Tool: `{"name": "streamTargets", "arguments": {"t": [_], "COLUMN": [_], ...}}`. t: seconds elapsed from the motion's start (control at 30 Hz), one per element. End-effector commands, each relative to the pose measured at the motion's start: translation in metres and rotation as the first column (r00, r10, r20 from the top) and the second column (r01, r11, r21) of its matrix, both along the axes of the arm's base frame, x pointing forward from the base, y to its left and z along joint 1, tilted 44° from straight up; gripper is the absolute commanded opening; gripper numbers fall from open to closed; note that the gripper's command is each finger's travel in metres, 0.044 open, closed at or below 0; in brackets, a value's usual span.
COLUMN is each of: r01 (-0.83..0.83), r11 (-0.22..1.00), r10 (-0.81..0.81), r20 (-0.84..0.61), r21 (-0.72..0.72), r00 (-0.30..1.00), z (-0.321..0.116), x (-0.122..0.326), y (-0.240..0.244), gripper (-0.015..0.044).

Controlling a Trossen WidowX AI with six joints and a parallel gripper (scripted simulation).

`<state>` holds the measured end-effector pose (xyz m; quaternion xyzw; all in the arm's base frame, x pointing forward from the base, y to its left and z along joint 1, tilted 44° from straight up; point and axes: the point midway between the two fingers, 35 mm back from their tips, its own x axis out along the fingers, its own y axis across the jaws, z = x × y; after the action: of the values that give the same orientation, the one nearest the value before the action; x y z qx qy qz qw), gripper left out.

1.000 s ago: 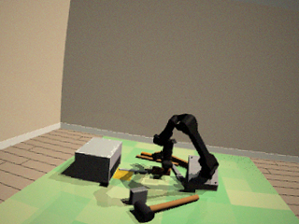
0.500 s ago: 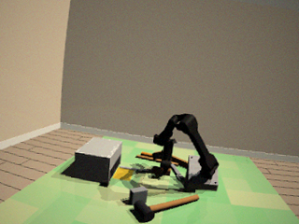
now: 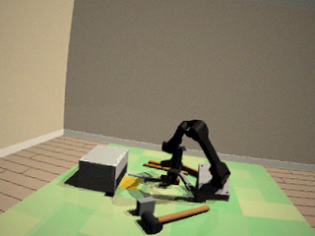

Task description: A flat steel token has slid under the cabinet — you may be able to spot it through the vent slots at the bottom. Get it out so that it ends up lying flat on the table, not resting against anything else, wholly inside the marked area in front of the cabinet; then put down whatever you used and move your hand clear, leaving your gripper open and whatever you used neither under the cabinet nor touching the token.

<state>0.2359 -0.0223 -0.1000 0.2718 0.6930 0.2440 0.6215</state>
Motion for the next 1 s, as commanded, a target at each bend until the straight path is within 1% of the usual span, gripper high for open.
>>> {"name": "streamTargets", "arguments": {"t": [0.0,0.97], "r01": [0.028,0.194], "r11": [1.000,0.980], "r10": [-0.028,-0.198], "r20": [-0.023,-0.177], "r21": [-0.006,-0.041], "r00": [0.999,0.964], "z": [0.0000,-0.0001], "x": [0.0007,0.0005], "y": [-0.0013,-0.0021], "gripper": [0.0000,0.0000]}}
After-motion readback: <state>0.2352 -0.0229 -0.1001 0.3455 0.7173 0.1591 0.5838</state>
